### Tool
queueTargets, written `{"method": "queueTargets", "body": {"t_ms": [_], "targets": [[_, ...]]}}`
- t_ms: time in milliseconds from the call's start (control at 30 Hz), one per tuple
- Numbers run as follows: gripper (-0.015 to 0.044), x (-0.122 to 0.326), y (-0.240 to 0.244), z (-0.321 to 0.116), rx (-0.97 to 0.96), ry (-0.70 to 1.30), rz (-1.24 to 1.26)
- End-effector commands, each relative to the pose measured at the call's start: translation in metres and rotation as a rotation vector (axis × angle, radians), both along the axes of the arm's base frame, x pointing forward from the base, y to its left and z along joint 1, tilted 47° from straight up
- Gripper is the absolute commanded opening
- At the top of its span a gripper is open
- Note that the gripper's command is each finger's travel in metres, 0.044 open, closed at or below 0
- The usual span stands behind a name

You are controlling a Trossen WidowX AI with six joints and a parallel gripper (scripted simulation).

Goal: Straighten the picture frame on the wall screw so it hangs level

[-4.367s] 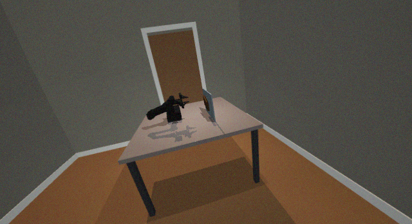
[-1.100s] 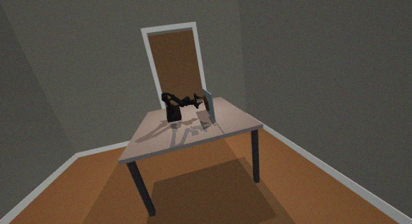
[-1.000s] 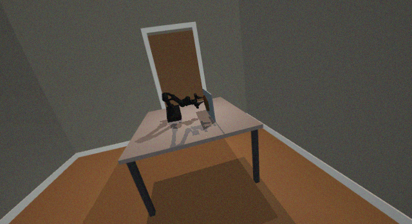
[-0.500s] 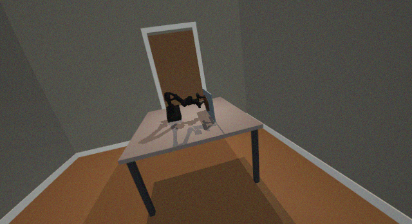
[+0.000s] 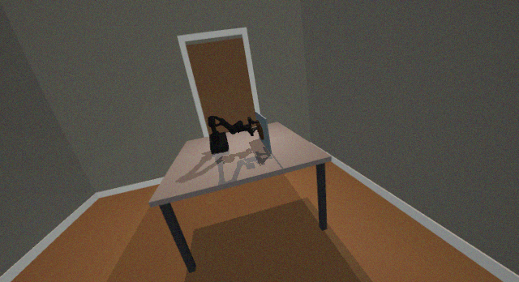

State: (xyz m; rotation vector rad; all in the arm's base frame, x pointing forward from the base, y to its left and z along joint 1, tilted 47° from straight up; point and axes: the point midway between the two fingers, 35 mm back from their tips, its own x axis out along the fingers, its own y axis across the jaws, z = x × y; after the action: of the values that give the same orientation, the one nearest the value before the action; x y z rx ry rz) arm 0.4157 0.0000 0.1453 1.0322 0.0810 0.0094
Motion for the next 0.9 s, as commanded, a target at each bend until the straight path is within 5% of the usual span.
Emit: {"method": "queueTargets", "body": {"t_ms": [0, 867], "targets": [[0.026, 0.0003, -0.0006, -0.0001, -0.001, 0.0, -0.004], [0.0247, 0.0004, -0.0009, -0.0001, -0.002, 0.0, -0.004]]}}
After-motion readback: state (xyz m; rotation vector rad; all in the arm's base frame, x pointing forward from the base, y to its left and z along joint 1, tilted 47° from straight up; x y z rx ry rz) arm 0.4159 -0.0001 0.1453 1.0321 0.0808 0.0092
